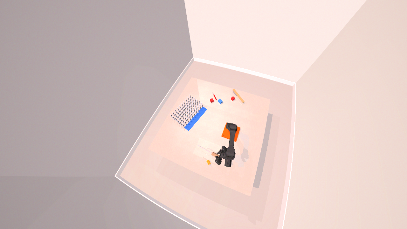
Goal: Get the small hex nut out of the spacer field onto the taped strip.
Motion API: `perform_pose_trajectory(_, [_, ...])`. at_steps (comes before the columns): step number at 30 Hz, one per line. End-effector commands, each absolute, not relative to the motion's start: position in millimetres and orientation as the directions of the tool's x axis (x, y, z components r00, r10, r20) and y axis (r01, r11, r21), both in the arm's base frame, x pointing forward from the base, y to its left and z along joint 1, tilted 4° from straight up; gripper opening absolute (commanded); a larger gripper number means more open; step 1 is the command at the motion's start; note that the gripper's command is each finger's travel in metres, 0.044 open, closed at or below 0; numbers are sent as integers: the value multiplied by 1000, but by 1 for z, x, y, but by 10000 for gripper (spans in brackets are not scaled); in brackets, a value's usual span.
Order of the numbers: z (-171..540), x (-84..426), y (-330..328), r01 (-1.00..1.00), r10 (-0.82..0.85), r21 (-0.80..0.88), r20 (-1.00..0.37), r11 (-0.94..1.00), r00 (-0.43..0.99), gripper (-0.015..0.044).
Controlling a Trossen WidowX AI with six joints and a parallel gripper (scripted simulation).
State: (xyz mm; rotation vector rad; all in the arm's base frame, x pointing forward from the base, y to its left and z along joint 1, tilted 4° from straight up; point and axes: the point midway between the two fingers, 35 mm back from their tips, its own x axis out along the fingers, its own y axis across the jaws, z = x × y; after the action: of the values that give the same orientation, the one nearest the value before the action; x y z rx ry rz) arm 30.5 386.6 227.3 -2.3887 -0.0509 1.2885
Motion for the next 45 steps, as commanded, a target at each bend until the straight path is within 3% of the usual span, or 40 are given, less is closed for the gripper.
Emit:
perform_pose_trajectory(1, [222,31,388,-165,223,-379,-786,-910,577,0])
perform_pose_trajectory(45, [187,29,399,-165,223,-380,-786,-910,577,0])
